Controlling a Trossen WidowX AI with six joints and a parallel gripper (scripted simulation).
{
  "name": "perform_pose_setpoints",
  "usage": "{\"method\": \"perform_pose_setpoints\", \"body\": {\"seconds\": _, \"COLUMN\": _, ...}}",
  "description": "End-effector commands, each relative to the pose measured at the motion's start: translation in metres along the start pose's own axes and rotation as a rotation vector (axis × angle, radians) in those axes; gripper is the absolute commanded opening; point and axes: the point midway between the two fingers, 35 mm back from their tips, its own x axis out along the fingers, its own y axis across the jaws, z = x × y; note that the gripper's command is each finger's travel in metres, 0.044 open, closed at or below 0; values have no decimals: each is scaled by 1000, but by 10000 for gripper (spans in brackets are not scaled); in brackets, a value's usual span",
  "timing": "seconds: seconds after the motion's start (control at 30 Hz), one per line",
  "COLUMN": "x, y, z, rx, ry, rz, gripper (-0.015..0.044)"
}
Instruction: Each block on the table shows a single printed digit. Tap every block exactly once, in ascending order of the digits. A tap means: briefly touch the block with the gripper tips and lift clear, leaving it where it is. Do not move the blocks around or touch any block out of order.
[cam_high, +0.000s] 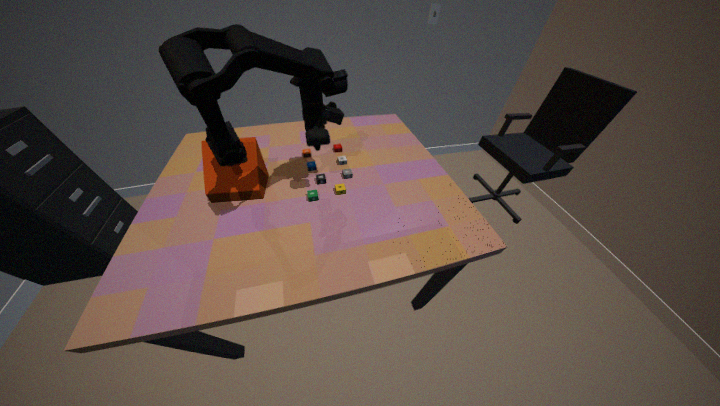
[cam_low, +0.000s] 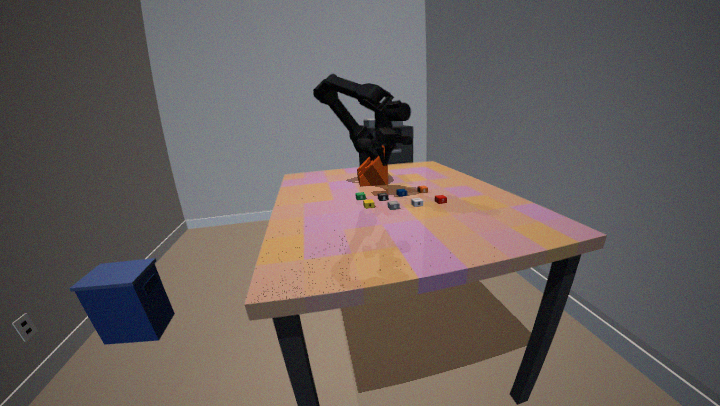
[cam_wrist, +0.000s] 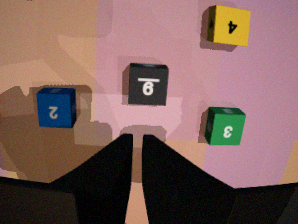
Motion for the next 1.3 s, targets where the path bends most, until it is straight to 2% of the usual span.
{"method": "perform_pose_setpoints", "body": {"seconds": 0.0, "x": 26, "y": -3, "z": -4, "rx": -13, "ry": 16, "rz": -1, "gripper": 20}}
{"method": "perform_pose_setpoints", "body": {"seconds": 0.1, "x": 72, "y": -4, "z": -5, "rx": -9, "ry": 10, "rz": -6, "gripper": 20}}
{"method": "perform_pose_setpoints", "body": {"seconds": 0.17, "x": 81, "y": -4, "z": -5, "rx": -4, "ry": 3, "rz": -11, "gripper": 20}}
{"method": "perform_pose_setpoints", "body": {"seconds": 1.0, "x": 110, "y": -5, "z": -6, "rx": -4, "ry": 4, "rz": -13, "gripper": 20}}
{"method": "perform_pose_setpoints", "body": {"seconds": 1.27, "x": 106, "y": -5, "z": -3, "rx": 3, "ry": -2, "rz": -8, "gripper": 20}}
